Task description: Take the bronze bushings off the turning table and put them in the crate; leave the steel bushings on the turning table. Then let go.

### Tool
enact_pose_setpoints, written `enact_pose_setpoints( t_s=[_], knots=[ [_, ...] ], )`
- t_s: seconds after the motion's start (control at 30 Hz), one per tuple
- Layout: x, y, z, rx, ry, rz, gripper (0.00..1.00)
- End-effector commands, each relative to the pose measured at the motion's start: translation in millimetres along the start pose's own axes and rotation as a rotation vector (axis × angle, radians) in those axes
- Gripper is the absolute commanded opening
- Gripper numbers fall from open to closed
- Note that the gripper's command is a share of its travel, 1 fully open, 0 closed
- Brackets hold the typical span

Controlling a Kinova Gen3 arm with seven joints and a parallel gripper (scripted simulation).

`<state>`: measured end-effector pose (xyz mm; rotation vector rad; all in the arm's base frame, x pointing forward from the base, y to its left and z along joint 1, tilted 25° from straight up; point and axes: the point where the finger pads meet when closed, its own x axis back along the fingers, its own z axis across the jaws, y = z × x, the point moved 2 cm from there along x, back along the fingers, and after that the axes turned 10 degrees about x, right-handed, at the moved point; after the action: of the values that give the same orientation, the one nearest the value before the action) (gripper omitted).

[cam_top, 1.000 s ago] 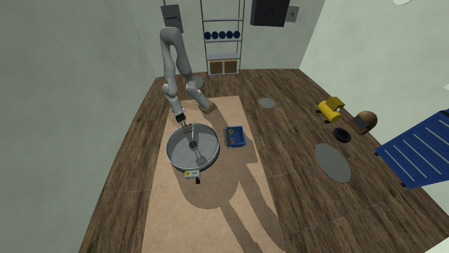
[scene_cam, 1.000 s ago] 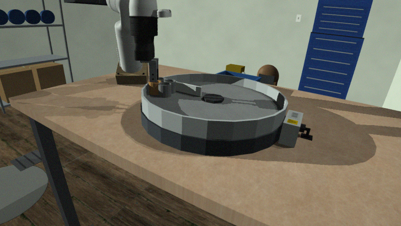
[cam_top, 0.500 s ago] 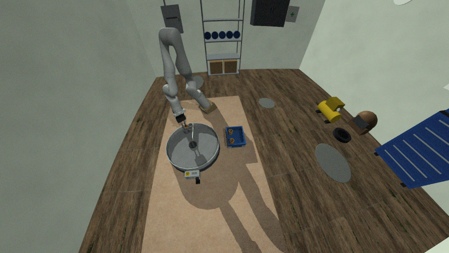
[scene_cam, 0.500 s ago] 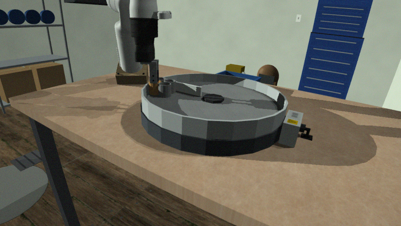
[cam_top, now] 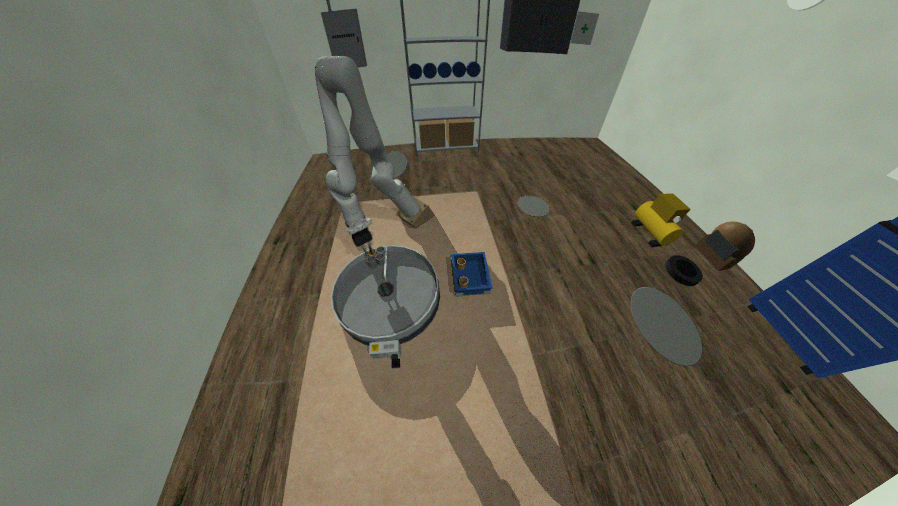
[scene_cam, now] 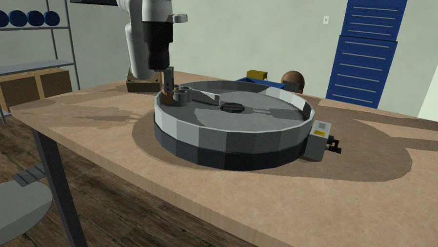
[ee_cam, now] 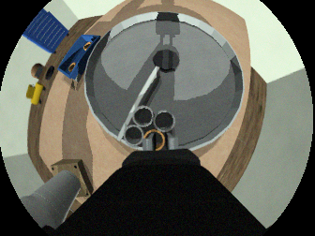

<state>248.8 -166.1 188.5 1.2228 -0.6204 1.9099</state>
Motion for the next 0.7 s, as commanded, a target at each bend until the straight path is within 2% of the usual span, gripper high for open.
enact_pose_setpoints(
  t_s=[0.0, 0.67],
  knots=[
    [-0.5, 1.8, 0.5, -0.007, -0.001, -0.001, 0.45],
    [-4.9, 1.7, 0.5, -0.007, -0.001, -0.001, 0.45]
  ],
)
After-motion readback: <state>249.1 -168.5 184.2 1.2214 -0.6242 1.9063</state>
